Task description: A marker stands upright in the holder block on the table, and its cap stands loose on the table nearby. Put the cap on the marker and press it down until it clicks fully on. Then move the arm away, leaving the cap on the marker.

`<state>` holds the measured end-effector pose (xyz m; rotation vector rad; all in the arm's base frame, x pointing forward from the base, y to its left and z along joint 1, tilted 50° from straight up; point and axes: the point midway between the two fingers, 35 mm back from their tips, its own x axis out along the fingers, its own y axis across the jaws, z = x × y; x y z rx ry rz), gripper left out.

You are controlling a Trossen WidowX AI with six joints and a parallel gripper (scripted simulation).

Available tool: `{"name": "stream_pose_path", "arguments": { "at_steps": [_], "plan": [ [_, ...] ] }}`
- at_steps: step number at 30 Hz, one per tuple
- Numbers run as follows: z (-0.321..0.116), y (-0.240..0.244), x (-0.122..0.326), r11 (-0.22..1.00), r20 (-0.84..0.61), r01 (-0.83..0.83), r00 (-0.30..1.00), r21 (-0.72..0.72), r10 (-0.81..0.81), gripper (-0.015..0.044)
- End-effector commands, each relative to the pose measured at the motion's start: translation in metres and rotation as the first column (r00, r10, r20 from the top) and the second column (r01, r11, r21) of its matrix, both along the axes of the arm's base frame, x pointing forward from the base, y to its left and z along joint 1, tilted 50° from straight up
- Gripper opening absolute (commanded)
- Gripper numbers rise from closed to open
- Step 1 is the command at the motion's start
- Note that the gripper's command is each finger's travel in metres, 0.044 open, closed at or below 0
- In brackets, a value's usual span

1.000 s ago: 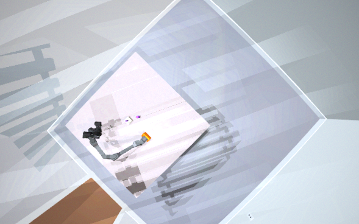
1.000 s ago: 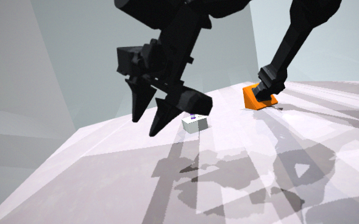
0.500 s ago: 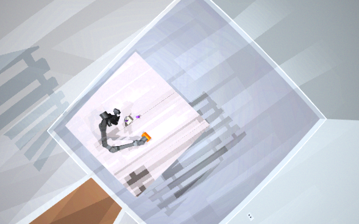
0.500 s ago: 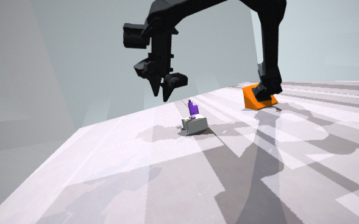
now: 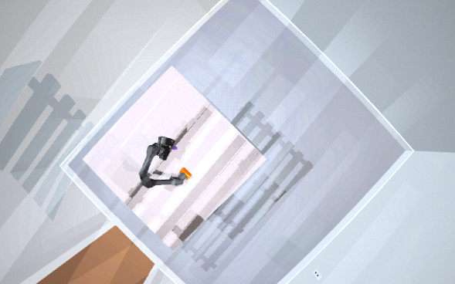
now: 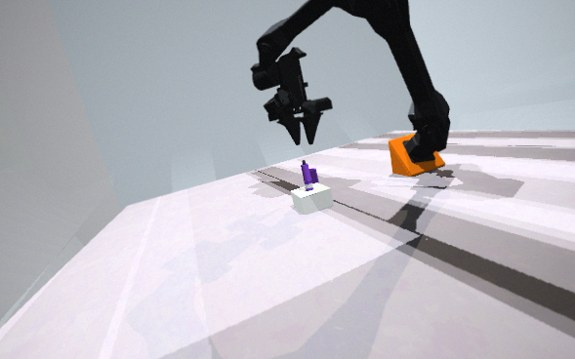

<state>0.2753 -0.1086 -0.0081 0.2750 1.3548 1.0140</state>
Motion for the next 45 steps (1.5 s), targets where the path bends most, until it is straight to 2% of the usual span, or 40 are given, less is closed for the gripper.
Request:
{"name": "stream_pose_path", "arguments": {
  "at_steps": [1,4,11,45],
  "plan": [
    [-0.006,0.007,-0.003,1.0,0.002,-0.012,1.0,0.016,0.012,0.0238],
    [-0.024,0.024,-0.007,1.0,0.003,-0.012,1.0,0.017,0.012,0.0238],
    [-0.034,0.036,-0.009,1.0,0.003,-0.012,1.0,0.017,0.012,0.0238],
    [-0.067,0.074,-0.015,1.0,0.004,-0.012,1.0,0.019,0.012,0.0238]
  ]
}}
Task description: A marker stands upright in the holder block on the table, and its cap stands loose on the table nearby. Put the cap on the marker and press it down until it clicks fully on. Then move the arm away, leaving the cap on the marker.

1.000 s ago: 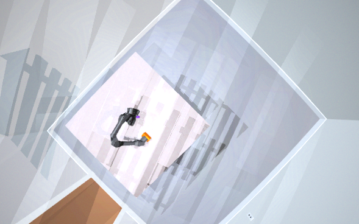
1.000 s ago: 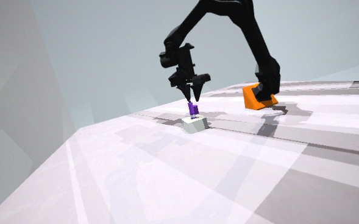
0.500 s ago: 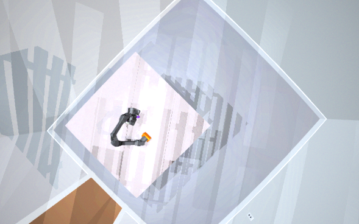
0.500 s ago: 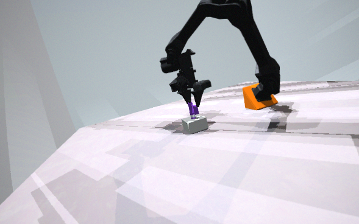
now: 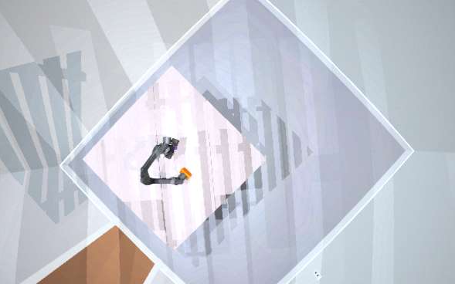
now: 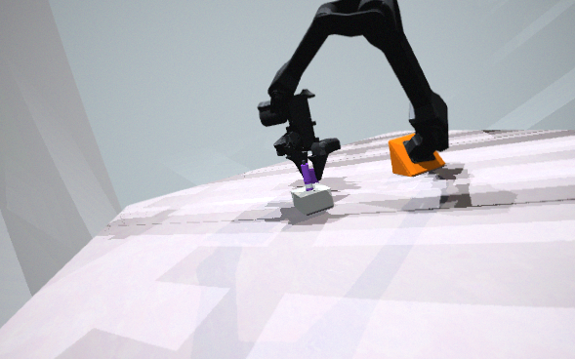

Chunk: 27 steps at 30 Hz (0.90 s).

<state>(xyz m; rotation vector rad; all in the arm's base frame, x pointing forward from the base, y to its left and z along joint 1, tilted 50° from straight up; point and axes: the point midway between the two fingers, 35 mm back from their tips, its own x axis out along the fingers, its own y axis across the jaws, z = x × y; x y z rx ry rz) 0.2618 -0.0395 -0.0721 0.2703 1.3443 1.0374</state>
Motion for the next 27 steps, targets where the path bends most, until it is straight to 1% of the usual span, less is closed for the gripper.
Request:
{"name": "stream_pose_path", "arguments": {
  "at_steps": [1,4,8,17,20,27],
  "plan": [
    [-0.004,0.006,-0.002,1.0,-0.005,0.004,1.0,0.005,-0.004,0.0238],
    [-0.005,0.008,-0.003,1.0,-0.005,0.004,1.0,0.006,-0.004,0.0238],
    [-0.005,0.008,-0.002,1.0,-0.005,0.004,1.0,0.005,-0.004,0.0133],
    [-0.005,0.008,-0.002,1.0,-0.005,0.004,1.0,0.005,-0.004,0.0073],
    [-0.003,0.005,-0.001,1.0,-0.005,0.004,1.0,0.005,-0.004,0.0],
    [0.008,-0.009,0.002,1.0,-0.005,0.005,1.0,0.003,-0.005,0.0]
  ]
}}
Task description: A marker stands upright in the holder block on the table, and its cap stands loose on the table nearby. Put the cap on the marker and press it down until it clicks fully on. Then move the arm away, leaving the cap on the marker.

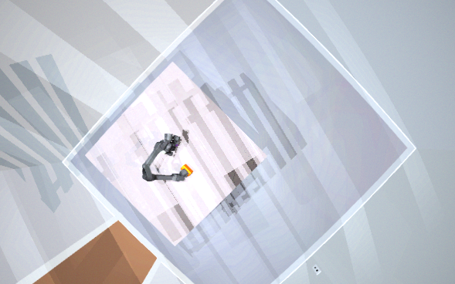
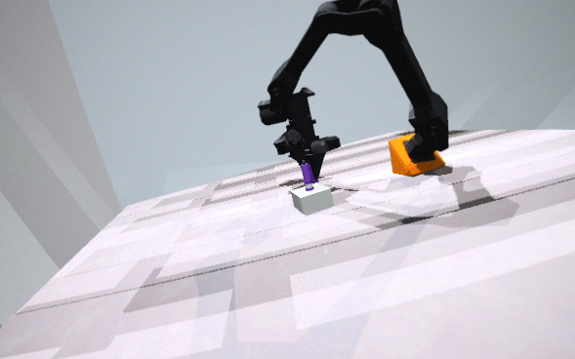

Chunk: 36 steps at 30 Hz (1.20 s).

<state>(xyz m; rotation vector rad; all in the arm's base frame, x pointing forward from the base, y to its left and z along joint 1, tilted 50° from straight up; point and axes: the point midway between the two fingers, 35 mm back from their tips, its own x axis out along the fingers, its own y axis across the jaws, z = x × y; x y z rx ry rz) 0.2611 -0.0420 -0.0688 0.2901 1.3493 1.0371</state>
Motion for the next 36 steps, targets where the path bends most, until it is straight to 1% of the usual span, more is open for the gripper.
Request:
{"name": "stream_pose_path", "arguments": {
  "at_steps": [1,14,18,36],
  "plan": [
    [0.007,-0.009,0.003,1.0,0.008,-0.003,1.0,-0.007,0.003,0.0],
    [0.03,-0.035,0.005,1.0,0.007,-0.004,1.0,-0.007,0.004,0.0],
    [0.034,-0.035,0.007,1.0,0.007,-0.004,1.0,-0.007,0.004,0.0],
    [0.133,-0.007,0.047,1.0,0.008,-0.002,1.0,-0.005,0.002,0.0]
  ]
}}
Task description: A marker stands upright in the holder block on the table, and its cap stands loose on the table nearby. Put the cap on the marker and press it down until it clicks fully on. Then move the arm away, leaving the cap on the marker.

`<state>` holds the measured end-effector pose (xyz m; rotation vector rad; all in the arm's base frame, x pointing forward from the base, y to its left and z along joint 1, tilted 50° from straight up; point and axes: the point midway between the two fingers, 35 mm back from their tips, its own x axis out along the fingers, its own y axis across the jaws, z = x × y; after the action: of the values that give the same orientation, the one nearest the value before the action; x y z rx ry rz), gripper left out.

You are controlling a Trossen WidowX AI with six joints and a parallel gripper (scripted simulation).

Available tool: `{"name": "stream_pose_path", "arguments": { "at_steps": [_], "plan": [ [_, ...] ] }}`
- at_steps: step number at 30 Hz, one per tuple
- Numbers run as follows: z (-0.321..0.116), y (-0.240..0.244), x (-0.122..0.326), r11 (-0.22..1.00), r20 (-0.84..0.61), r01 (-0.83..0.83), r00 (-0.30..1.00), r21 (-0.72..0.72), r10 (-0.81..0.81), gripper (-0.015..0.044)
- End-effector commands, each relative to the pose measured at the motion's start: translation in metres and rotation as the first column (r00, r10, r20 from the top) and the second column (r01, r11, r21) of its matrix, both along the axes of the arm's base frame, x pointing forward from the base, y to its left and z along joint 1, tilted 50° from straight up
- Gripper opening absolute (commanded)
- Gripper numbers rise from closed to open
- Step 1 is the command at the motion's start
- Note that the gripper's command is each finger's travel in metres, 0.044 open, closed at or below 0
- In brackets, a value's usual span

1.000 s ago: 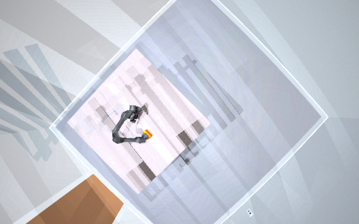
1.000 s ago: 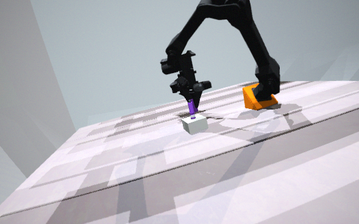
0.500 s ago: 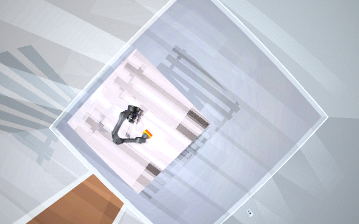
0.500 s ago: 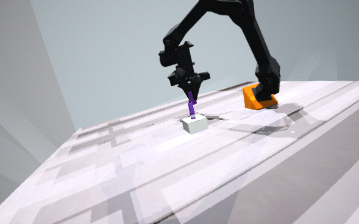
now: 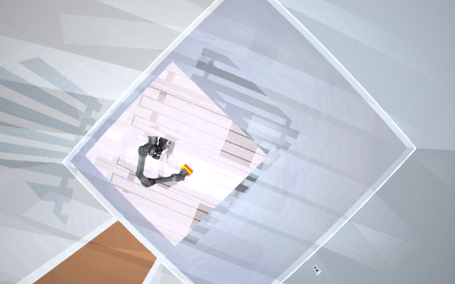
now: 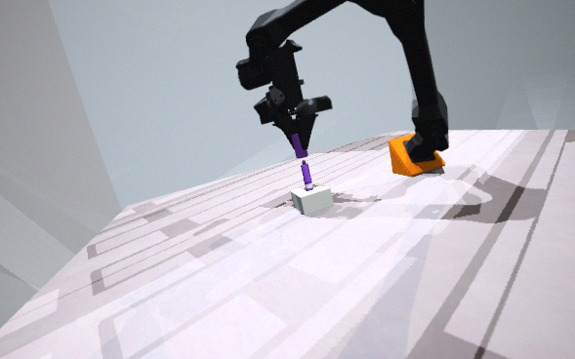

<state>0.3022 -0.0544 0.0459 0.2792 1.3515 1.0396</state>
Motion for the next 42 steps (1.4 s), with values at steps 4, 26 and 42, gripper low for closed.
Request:
{"name": "stream_pose_path", "arguments": {
  "at_steps": [4,26,42],
  "plan": [
    [0.04,0.014,0.01,1.0,0.003,0.007,1.0,0.004,-0.007,0.0],
    [0.031,0.029,0.009,1.0,0.002,0.004,1.0,0.004,-0.004,0.0],
    [0.014,0.049,0.006,1.0,0.003,0.004,1.0,0.005,-0.004,0.0]
  ]
}}
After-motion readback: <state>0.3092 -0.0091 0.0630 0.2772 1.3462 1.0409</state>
